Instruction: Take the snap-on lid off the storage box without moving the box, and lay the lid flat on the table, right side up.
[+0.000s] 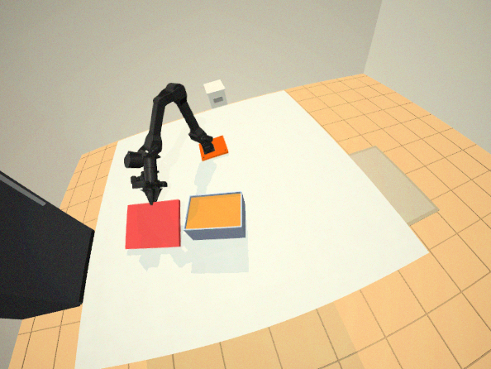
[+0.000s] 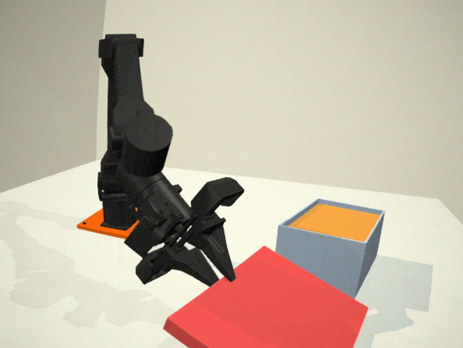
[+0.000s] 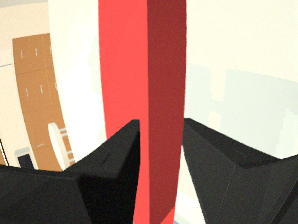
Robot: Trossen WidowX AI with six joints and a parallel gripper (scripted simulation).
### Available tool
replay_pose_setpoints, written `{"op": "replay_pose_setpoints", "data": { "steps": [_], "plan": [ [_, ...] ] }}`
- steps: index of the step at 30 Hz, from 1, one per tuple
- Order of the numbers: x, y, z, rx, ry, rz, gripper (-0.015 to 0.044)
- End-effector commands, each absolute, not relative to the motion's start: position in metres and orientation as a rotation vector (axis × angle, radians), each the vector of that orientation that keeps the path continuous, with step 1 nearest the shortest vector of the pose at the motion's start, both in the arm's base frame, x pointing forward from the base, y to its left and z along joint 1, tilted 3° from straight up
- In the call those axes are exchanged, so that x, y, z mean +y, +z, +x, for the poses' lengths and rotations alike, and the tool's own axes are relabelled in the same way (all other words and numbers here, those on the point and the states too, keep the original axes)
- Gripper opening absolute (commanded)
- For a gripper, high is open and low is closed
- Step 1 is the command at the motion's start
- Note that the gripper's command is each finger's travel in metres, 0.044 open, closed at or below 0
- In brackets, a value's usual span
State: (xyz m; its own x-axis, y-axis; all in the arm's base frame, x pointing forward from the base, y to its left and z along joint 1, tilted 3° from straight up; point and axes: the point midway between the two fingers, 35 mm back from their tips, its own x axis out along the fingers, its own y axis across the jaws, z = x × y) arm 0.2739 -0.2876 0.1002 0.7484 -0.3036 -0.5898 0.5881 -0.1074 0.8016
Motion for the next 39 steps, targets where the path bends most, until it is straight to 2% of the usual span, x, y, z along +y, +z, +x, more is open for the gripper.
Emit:
{"op": "replay_pose_setpoints", "data": {
  "steps": [1, 6, 16, 18, 24, 39],
  "plan": [
    [-0.283, 0.083, 0.270, 0.275, -0.788, 1.522, 0.0000],
    [-0.283, 0.083, 0.270, 0.275, -0.788, 1.522, 0.0000],
    [-0.288, 0.099, 0.274, 0.274, -0.788, 1.522, 0.0263],
    [-0.288, 0.099, 0.274, 0.274, -0.788, 1.522, 0.0275],
    [-0.283, 0.096, 0.263, 0.275, -0.788, 1.522, 0.0433],
    [-0.274, 0.094, 0.234, 0.277, -0.790, 1.522, 0.0440]
  ]
}}
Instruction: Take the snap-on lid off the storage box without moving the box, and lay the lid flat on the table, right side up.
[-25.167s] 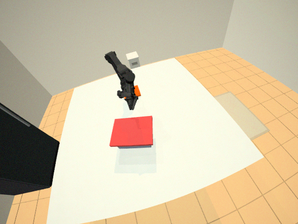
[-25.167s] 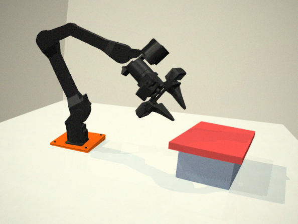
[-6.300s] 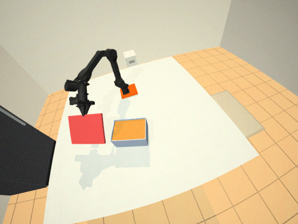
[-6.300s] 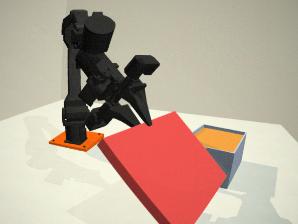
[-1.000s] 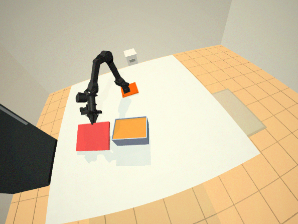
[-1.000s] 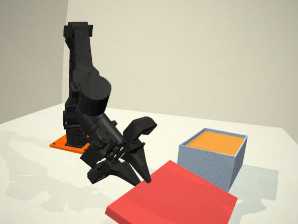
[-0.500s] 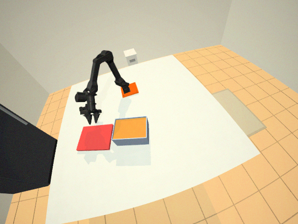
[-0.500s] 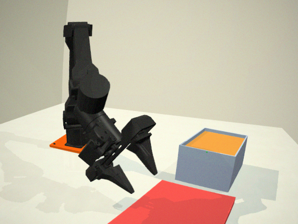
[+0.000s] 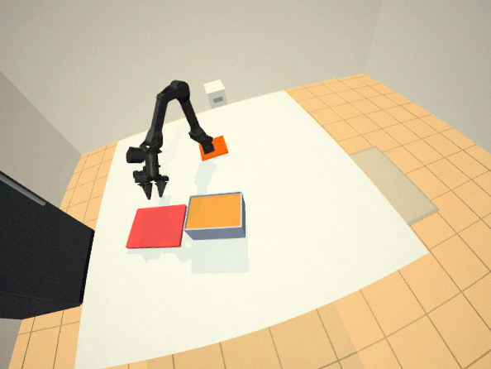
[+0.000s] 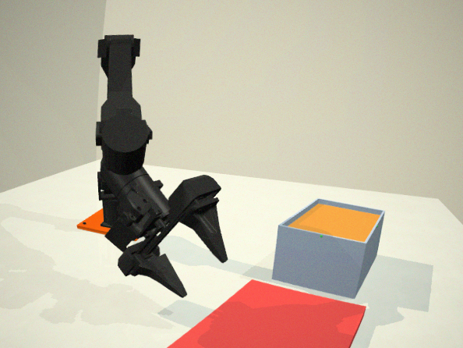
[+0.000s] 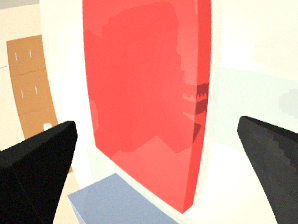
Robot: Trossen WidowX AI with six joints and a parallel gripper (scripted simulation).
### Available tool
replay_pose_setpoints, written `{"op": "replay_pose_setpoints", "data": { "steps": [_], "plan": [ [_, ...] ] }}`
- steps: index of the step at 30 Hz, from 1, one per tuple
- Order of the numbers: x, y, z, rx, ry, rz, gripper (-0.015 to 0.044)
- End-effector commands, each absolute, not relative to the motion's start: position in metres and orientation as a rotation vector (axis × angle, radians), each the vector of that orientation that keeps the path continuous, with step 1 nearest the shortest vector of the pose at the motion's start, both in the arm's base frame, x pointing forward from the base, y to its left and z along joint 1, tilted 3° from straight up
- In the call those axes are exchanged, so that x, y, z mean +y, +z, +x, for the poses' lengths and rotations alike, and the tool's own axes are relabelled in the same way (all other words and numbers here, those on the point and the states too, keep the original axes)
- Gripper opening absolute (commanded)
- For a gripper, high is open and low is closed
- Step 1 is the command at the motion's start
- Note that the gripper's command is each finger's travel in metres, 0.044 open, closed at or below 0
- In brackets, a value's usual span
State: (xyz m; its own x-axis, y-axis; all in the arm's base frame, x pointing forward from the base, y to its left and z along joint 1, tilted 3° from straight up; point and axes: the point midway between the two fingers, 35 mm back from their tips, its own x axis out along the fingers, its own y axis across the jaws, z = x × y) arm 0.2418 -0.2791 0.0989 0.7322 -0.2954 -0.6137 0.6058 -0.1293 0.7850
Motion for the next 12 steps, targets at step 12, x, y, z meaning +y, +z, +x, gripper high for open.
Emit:
{"op": "replay_pose_setpoints", "data": {
  "steps": [12],
  "plan": [
    [-0.267, 0.093, 0.211, 0.279, -0.792, 1.521, 0.0440]
  ]
}}
